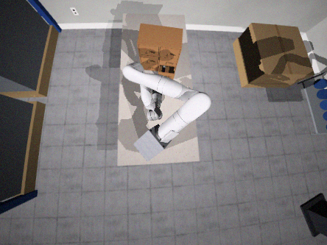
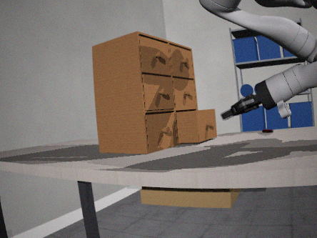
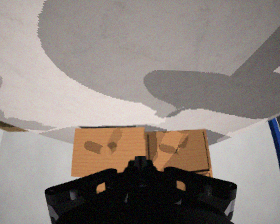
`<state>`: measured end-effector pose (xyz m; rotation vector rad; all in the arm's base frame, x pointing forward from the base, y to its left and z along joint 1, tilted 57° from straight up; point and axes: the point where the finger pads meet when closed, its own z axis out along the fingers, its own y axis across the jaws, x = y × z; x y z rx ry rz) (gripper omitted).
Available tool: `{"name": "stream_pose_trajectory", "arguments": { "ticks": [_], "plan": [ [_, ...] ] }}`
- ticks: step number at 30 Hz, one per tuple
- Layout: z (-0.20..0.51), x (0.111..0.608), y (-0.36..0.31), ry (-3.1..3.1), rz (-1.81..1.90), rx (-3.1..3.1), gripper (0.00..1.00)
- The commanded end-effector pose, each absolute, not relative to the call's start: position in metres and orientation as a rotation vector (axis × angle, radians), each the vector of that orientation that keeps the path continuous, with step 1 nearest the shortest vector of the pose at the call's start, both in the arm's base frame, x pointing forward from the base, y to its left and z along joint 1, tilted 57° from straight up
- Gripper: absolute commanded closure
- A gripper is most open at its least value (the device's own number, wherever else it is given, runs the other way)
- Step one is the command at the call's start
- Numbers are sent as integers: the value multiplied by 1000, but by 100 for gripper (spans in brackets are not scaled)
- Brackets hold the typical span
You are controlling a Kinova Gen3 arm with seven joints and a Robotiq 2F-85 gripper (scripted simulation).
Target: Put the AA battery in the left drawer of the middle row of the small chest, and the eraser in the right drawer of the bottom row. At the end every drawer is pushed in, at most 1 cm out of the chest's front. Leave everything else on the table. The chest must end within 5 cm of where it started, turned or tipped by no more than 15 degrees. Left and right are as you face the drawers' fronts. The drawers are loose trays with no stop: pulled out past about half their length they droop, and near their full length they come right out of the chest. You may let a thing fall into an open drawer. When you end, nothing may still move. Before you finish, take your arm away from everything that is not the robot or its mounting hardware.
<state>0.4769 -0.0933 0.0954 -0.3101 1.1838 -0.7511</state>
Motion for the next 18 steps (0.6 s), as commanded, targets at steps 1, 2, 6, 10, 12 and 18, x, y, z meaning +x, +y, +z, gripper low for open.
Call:
{"name": "stream_pose_trajectory", "arguments": {
  "ticks": [1,2,6,10,12,18],
  "plan": [
    [98,476,-100,1185,-758,-311,100],
    [99,476,-101,1185,-758,-311,100],
    [103,476,-108,1185,-758,-311,100],
    [107,476,-115,1185,-758,-311,100],
    [109,476,-118,1185,-758,-311,100],
    [112,476,-123,1185,-758,-311,100]
  ]
}}
